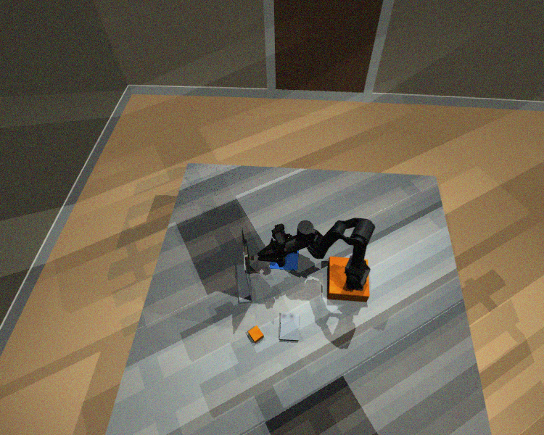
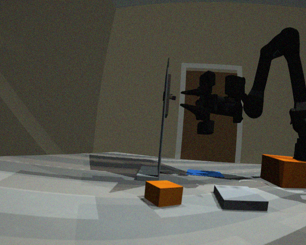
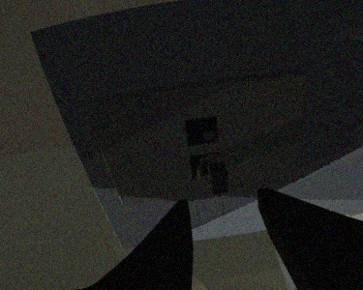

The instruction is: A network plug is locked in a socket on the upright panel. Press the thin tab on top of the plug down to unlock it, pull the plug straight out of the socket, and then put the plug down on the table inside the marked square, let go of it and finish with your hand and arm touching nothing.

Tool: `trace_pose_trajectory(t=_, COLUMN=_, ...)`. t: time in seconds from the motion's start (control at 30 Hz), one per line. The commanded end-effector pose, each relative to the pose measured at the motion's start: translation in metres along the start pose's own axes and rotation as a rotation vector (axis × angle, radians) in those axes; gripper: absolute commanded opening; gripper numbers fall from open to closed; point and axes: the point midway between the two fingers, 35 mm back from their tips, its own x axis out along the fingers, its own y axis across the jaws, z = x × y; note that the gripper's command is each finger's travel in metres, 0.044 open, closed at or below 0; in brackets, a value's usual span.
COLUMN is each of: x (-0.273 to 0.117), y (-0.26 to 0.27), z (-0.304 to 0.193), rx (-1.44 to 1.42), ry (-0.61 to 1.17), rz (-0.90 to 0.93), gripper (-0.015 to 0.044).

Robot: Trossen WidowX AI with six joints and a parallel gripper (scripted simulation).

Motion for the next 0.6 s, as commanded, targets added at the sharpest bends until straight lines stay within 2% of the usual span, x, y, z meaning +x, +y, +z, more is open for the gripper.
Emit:
trace_pose_trajectory(t=0.0, x=0.008, y=0.001, z=0.002, rx=0.003, ry=0.0, rz=0.003, gripper=0.0156)
trace_pose_trajectory(t=0.57, x=0.028, y=0.001, z=0.006, rx=0.003, ry=0.0, rz=0.005, gripper=0.0143)
